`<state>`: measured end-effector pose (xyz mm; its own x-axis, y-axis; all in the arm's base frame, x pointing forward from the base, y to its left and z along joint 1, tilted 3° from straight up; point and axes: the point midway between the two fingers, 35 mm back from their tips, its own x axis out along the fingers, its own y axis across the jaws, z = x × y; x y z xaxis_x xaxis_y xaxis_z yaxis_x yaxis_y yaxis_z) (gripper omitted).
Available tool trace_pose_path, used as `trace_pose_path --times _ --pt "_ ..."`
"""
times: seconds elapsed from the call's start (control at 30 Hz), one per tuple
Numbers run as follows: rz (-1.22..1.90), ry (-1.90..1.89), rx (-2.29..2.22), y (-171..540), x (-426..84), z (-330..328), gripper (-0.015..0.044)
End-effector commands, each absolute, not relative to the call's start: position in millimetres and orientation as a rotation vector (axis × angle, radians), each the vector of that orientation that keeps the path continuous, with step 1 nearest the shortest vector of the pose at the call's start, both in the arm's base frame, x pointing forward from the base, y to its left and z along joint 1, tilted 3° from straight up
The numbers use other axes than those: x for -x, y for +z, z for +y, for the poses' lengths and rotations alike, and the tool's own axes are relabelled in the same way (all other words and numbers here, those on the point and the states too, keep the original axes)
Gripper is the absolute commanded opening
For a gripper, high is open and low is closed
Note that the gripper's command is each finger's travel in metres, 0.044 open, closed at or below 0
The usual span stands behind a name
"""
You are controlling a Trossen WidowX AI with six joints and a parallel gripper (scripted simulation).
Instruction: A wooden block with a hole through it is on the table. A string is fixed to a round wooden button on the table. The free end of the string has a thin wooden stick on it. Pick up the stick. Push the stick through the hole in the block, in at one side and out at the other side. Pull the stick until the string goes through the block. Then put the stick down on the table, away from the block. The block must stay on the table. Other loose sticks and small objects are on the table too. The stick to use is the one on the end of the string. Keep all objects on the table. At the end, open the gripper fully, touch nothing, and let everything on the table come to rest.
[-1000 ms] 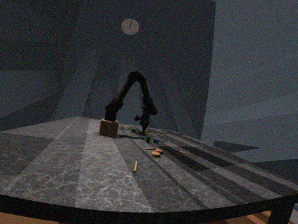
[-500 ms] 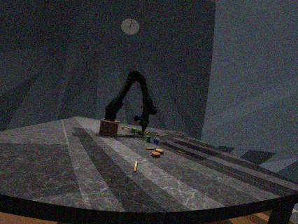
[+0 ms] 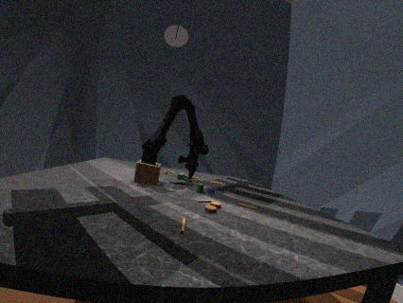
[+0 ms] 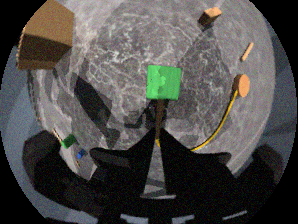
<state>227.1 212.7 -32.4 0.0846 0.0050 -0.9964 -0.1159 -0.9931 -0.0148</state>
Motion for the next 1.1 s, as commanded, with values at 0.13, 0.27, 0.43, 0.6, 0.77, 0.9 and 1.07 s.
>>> trace_pose_path --times 0.13,0.27,0.43,0.6,0.77,0.9,1.07 --pt "0.125 2.065 2.248 -34 -215 212 0.0000" --pt "0.125 2.065 2.247 -35 -210 213 0.0000" --pt "0.125 2.066 2.247 -35 -203 213 0.0000" --pt "0.125 2.066 2.246 -36 -196 214 0.0000" --pt "0.125 2.066 2.246 -36 -191 215 0.0000" --pt "0.114 2.068 2.243 -35 -194 217 0.0053" --pt "0.114 2.068 2.243 -35 -194 217 0.0123"
